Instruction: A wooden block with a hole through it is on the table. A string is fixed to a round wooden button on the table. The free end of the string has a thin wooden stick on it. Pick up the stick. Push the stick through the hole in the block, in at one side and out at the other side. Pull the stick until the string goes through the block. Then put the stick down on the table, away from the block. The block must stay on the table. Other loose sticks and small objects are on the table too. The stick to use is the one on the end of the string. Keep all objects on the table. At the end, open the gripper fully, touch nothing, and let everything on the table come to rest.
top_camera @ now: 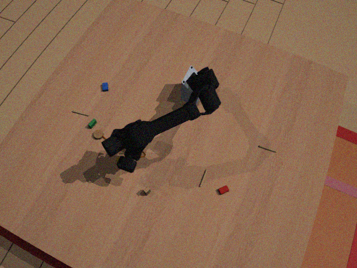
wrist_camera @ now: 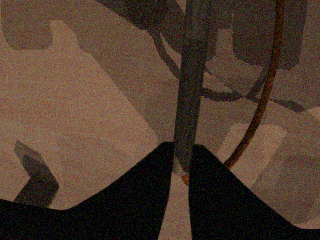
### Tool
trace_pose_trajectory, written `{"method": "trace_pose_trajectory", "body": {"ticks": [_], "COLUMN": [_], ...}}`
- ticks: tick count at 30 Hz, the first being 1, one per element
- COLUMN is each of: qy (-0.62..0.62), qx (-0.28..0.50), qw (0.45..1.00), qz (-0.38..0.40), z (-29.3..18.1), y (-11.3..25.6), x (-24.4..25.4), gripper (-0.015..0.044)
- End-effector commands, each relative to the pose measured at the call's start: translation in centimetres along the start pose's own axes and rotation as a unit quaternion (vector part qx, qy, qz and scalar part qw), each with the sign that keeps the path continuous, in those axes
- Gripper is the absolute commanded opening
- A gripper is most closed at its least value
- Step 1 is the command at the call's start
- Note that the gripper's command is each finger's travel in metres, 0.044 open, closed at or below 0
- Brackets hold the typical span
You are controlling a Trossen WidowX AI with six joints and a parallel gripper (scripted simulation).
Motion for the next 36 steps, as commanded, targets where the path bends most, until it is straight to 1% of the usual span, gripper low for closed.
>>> {"method": "trace_pose_trajectory", "body": {"ticks": [1,7,14,20,27,30,36], "qy": [-0.067,-0.173,-0.294,-0.395,-0.506,-0.529,-0.529], "qx": [-0.002,-0.002,-0.001,-0.001,0.0,0.0,0.0], "qw": [0.998,0.985,0.956,0.919,0.863,0.849,0.849], "qz": [0.002,0.003,0.003,0.004,0.004,0.004,0.004], "z": [0.3,0.8,1.3,1.8,2.4,2.5,2.4], "y": [0.1,0.1,0.1,0.0,-0.1,-0.1,-0.1], "x": [0.4,0.8,1.2,1.5,1.9,2.0,2.1], "gripper": [0.0,0.0,0.0,0.0,0.0,0.0,0.0]}}
Point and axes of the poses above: the point midway between the two fingers, 35 mm back from their tips, its own y axis back along the fingers, its own x axis across the jaws, z = x × y, the point moved 3 cm from there along y, back along the fingers, and after that the axes turned 8 degrees about -y, right-handed, at the moved point
